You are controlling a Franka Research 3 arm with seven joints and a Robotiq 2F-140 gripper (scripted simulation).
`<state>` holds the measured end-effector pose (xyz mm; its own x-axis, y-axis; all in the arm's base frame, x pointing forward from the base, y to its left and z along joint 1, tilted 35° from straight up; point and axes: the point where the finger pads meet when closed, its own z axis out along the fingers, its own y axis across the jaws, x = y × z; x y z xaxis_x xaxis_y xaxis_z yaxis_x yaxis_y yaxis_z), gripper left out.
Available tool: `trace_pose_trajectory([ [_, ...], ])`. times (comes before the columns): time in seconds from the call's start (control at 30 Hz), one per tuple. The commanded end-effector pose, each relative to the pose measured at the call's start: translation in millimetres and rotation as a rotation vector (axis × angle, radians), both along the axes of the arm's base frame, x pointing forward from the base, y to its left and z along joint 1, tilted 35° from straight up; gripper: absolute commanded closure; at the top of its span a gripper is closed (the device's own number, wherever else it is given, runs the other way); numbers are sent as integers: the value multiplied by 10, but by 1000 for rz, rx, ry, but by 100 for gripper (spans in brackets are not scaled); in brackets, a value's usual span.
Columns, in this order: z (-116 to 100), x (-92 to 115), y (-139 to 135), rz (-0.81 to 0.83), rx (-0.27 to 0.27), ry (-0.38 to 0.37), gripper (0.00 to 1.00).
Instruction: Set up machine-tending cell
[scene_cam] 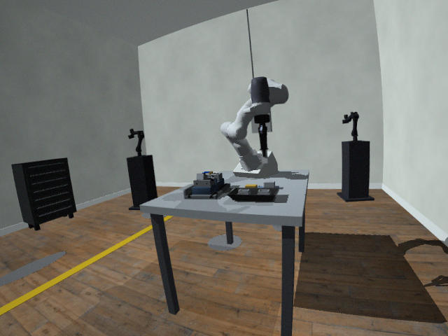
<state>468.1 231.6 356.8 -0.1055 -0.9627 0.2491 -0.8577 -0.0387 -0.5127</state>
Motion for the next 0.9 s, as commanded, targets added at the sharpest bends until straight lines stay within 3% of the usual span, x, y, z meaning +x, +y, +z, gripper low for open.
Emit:
trace_pose_trajectory([
  [0.0, -2, 24, -12, 15, -16, 2, 100],
  [0.87, -299, 212, -106, 15, -17, 2, 100],
])
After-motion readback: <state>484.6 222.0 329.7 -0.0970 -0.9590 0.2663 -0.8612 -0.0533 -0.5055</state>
